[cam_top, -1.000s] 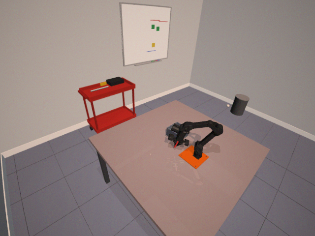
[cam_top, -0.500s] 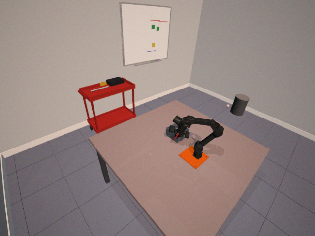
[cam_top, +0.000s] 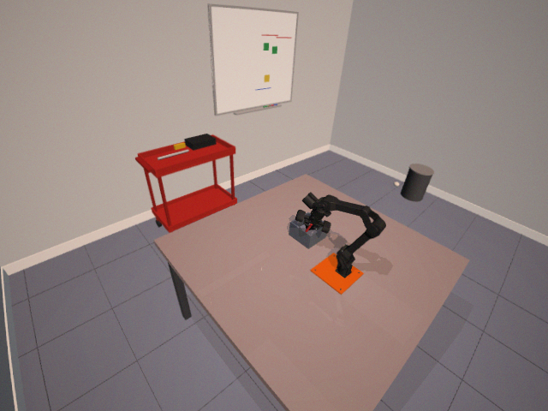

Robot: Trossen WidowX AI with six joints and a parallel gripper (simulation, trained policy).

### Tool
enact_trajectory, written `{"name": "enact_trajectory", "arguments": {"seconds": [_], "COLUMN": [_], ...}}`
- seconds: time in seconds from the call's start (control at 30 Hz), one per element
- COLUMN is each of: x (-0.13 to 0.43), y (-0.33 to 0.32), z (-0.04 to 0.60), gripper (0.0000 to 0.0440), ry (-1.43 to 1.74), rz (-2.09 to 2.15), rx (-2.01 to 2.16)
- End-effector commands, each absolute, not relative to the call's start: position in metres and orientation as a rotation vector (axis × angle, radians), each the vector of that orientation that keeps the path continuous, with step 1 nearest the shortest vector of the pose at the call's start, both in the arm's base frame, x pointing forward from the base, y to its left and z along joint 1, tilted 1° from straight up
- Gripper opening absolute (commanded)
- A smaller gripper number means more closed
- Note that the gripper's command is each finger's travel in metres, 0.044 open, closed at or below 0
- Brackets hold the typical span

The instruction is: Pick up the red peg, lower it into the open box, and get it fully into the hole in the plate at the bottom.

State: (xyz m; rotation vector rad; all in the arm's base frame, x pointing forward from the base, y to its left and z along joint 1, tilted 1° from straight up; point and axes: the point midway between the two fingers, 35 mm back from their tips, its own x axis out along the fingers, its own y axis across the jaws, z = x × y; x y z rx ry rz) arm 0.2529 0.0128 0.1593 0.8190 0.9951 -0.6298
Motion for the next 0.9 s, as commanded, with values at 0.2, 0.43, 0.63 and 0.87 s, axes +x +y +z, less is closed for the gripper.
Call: {"name": "enact_trajectory", "arguments": {"seconds": [0.2, 0.43, 0.63, 0.87], "x": [0.273, 0.285, 0.293, 0.299], "y": [-0.017, -0.036, -0.048, -0.057], "z": [0.158, 0.15, 0.143, 0.131], "gripper": [0.0, 0.0002, 0.0007, 0.0014], "ry": [0.941, 0.926, 0.934, 0.965], "rz": [-0.692, -0.733, -0.755, -0.773], "rx": [0.831, 0.847, 0.862, 0.872]}}
